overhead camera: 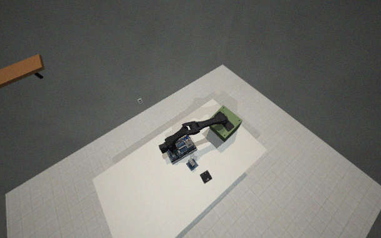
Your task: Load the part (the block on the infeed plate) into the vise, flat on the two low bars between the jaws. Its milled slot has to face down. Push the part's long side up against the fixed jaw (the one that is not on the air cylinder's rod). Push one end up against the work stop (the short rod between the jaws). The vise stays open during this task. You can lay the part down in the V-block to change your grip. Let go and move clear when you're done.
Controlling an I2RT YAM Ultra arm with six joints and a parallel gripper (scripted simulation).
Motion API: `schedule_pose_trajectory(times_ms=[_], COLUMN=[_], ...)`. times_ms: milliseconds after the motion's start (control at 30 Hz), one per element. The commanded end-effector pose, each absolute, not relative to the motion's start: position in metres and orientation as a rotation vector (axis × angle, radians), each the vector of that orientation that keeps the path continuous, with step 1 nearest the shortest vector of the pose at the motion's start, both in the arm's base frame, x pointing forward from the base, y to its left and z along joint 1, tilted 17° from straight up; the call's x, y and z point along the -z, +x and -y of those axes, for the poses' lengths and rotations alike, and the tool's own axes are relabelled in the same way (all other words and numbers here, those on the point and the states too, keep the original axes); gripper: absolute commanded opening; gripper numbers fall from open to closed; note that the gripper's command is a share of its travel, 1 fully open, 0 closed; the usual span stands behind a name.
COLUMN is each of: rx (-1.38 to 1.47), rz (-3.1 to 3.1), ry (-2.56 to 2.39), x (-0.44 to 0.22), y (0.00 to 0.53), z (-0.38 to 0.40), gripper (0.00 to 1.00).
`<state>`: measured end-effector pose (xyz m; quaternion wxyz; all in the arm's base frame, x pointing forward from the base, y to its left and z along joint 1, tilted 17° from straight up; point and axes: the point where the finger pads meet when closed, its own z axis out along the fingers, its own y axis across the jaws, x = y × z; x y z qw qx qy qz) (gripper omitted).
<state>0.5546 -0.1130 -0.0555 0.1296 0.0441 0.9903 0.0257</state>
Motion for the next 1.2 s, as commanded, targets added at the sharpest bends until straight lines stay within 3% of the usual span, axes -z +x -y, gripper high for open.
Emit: schedule_pose_trajectory(times_ms=[0, 1167], rx=[-0.049, -0.049], rz=[-2.793, -2.794], ry=[0.12, 0.119], x=[0.023, 0.026], y=[0.575, 0.576], z=[0.116, 0.115], gripper=[0.0, 0.0])
